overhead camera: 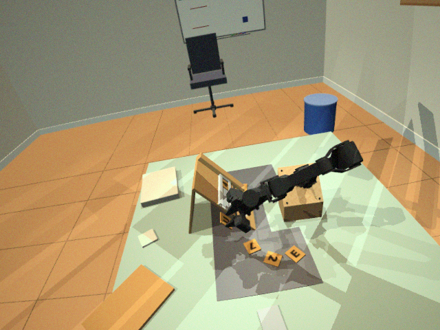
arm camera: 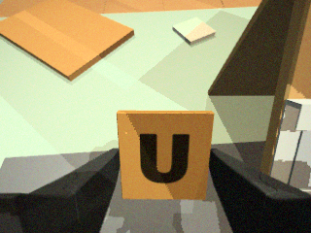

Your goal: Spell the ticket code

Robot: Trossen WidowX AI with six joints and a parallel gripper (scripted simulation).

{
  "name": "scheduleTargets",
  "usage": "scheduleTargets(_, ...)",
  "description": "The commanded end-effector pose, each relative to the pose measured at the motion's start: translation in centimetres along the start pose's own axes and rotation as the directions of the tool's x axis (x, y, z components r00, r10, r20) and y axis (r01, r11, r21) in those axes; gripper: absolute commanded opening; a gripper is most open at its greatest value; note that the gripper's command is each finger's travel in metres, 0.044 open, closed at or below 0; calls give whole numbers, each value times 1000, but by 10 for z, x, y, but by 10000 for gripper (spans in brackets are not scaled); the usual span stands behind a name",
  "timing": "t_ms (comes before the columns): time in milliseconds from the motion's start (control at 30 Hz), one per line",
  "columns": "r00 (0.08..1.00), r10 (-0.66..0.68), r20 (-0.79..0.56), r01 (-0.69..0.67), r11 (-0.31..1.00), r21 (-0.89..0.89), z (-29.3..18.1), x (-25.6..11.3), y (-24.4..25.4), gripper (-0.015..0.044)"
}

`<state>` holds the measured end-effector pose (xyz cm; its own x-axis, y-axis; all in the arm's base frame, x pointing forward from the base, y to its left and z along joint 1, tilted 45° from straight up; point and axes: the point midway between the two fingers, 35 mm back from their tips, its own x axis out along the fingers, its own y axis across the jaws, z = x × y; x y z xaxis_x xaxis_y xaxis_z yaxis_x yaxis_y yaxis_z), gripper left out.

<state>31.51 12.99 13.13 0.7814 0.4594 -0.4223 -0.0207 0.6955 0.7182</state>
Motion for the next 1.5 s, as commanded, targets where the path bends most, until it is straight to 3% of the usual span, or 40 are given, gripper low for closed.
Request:
scheduleTargets(0, 1000, -4, -8, 4, 1000, -4, -3, 0, -5, 0)
scheduleTargets(1467, 1000, -5, -8, 5, 1000, -5, -2, 0, -27, 0)
